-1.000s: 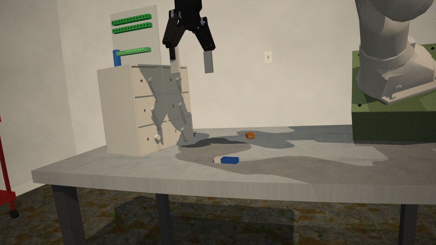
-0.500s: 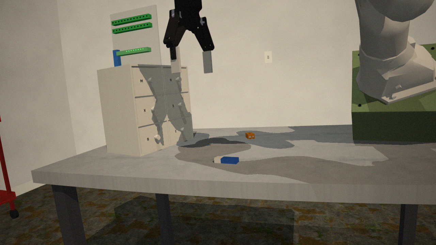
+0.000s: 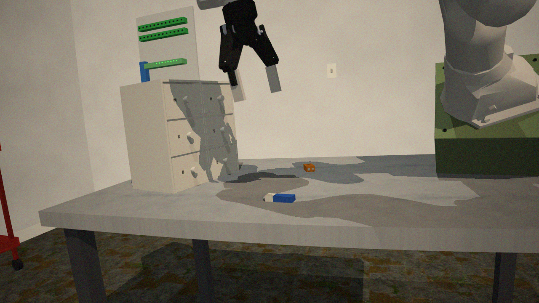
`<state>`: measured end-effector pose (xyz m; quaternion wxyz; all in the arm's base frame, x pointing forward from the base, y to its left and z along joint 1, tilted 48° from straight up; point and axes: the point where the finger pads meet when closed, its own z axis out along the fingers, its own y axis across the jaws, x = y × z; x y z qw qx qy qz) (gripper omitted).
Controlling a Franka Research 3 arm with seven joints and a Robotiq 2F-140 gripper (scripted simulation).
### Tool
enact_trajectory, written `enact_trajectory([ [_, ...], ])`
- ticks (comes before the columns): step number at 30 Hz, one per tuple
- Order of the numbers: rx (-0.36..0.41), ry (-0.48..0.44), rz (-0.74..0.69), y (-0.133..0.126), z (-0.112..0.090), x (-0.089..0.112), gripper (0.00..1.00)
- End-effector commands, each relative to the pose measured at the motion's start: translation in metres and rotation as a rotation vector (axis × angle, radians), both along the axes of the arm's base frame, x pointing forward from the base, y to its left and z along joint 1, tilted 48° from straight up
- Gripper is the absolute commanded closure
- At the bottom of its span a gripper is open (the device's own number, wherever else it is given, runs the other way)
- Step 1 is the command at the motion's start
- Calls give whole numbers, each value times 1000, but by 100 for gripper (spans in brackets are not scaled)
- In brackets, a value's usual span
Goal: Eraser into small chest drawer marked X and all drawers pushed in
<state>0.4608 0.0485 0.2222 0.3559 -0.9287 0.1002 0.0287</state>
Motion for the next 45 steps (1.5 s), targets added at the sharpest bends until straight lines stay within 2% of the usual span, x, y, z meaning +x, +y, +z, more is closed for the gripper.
enact_trajectory([
  [1,-60,146,-58,-3,-17,-18,0],
  [2,-104,206,-65,-7,-28,-30,0],
  [5,-104,206,-65,-7,-28,-30,0],
  [6,-156,269,-74,-11,-39,-43,0],
  [9,-156,269,-74,-11,-39,-43,0],
  [10,-216,334,-86,-18,-50,-56,0],
  [14,-216,334,-86,-18,-50,-56,0],
  [15,-286,401,-102,-25,-61,-71,0],
  [19,-286,401,-102,-25,-61,-71,0],
  [20,-365,467,-121,-35,-72,-86,0],
  [24,-365,467,-121,-35,-72,-86,0],
  [25,-453,530,-145,-47,-82,-100,0],
  [29,-453,530,-145,-47,-82,-100,0],
  [30,-551,587,-174,-60,-90,-114,0],
  [35,-551,587,-174,-60,-90,-114,0],
  [36,-658,636,-207,-76,-98,-128,0],
  [41,-658,636,-207,-76,-98,-128,0],
  [42,-774,675,-246,-93,-104,-139,0],
  [45,-774,675,-246,-93,-104,-139,0],
])
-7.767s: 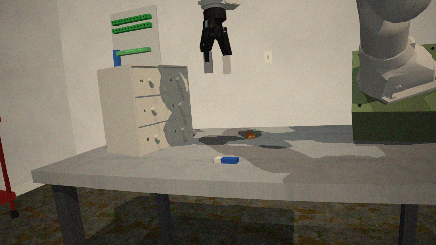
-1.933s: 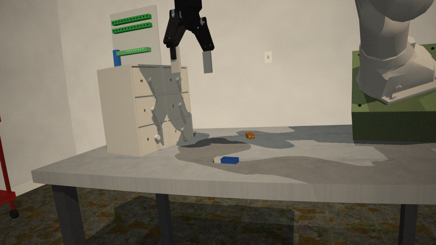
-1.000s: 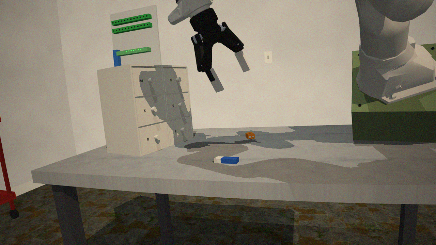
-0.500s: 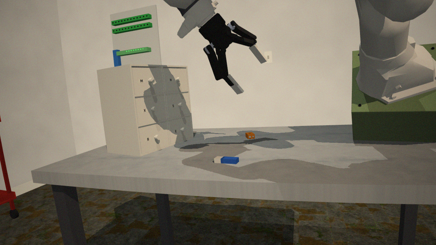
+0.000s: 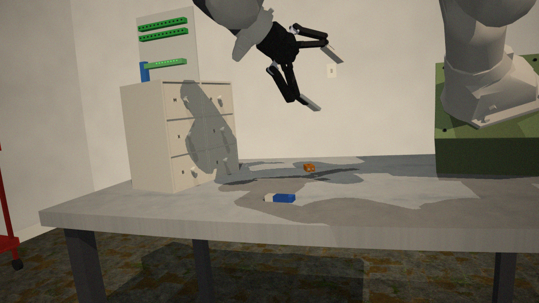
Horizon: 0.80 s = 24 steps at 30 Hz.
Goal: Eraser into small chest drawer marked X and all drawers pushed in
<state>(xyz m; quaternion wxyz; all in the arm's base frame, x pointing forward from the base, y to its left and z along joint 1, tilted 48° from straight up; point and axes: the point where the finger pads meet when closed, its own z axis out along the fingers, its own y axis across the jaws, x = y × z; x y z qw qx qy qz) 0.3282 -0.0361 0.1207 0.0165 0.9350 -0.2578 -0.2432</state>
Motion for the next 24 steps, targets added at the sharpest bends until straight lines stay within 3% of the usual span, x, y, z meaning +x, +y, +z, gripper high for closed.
enact_trajectory([
  [1,-120,37,-106,-9,-2,-7,0],
  [2,-120,37,-106,-9,-2,-7,0],
  [3,-247,63,-119,-27,-7,-16,0],
  [9,-247,63,-119,-27,-7,-16,0],
  [10,-381,75,-131,-47,-9,-23,0],
  [15,-381,75,-131,-47,-9,-23,0],
  [16,-518,70,-141,-68,-9,-27,0],
  [22,-518,70,-141,-68,-9,-27,0],
  [23,-656,48,-149,-88,-8,-28,0],
  [24,-656,48,-149,-88,-8,-28,0],
])
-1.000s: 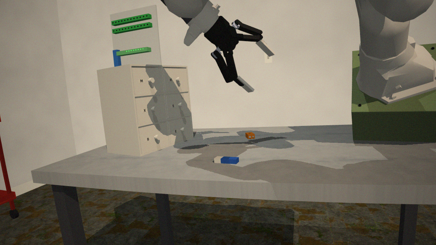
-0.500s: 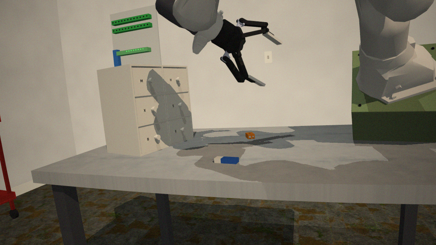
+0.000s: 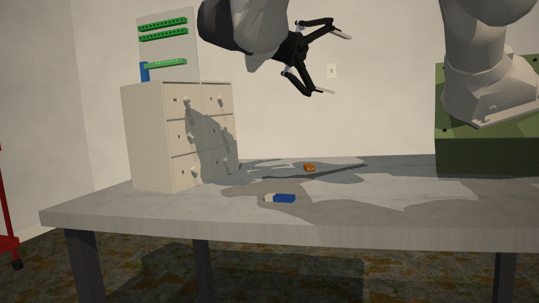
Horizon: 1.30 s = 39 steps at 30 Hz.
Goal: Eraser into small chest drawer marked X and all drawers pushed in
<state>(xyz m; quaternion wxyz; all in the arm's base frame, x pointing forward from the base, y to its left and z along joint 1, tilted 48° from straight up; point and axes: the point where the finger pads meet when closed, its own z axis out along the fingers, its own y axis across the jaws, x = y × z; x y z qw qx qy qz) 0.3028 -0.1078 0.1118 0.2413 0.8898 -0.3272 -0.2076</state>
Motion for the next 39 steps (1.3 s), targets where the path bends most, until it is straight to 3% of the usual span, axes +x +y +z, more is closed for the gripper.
enact_trajectory([
  [1,-182,-41,-91,-16,1,-2,0],
  [5,-182,-41,-91,-16,1,-2,0],
  [6,-319,-78,-83,-35,4,1,0],
  [12,-319,-78,-83,-35,4,1,0],
  [13,-450,-133,-70,-53,9,9,0],
  [19,-450,-133,-70,-53,9,9,0],
  [20,-574,-206,-51,-69,14,20,0],
  [28,-574,-206,-51,-69,14,20,0],
  [29,-685,-297,-29,-81,21,35,0],
  [35,-685,-297,-29,-81,21,35,0],
  [36,-781,-402,-4,-91,28,52,0],
  [39,-781,-402,-4,-91,28,52,0],
])
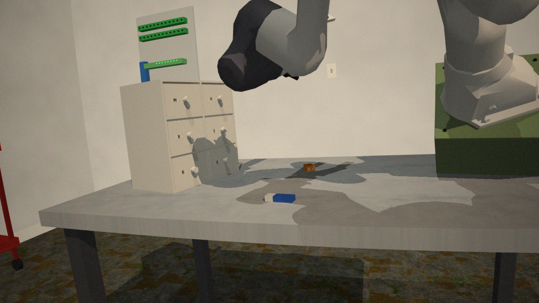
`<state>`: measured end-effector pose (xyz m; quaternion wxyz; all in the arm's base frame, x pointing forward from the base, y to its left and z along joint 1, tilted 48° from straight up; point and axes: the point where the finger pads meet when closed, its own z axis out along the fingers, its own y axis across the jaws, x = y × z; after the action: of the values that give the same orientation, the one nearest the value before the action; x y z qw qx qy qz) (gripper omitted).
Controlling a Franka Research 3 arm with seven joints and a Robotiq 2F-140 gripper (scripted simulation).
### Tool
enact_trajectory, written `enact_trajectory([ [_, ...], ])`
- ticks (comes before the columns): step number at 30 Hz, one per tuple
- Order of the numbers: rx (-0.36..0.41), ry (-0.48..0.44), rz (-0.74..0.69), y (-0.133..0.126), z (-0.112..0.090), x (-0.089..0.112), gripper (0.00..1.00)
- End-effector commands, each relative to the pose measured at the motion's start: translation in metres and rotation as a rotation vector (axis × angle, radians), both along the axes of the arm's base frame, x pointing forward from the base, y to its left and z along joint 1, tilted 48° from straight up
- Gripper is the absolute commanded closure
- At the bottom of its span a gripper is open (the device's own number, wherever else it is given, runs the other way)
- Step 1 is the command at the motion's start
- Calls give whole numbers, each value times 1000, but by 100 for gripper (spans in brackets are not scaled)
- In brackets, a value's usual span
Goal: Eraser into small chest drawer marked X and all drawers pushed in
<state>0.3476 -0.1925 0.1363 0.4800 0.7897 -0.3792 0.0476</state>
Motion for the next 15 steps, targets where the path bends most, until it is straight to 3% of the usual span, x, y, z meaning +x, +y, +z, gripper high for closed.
enact_trajectory([
  [1,-93,-134,-39,-6,3,8,0],
  [3,-93,-134,-39,-6,3,8,0],
  [4,-175,-239,14,-11,10,28,0],
  [11,-175,-239,14,-11,10,28,0],
  [12,-240,-352,72,-12,17,50,0],
  [15,-240,-352,72,-12,17,50,0],
])
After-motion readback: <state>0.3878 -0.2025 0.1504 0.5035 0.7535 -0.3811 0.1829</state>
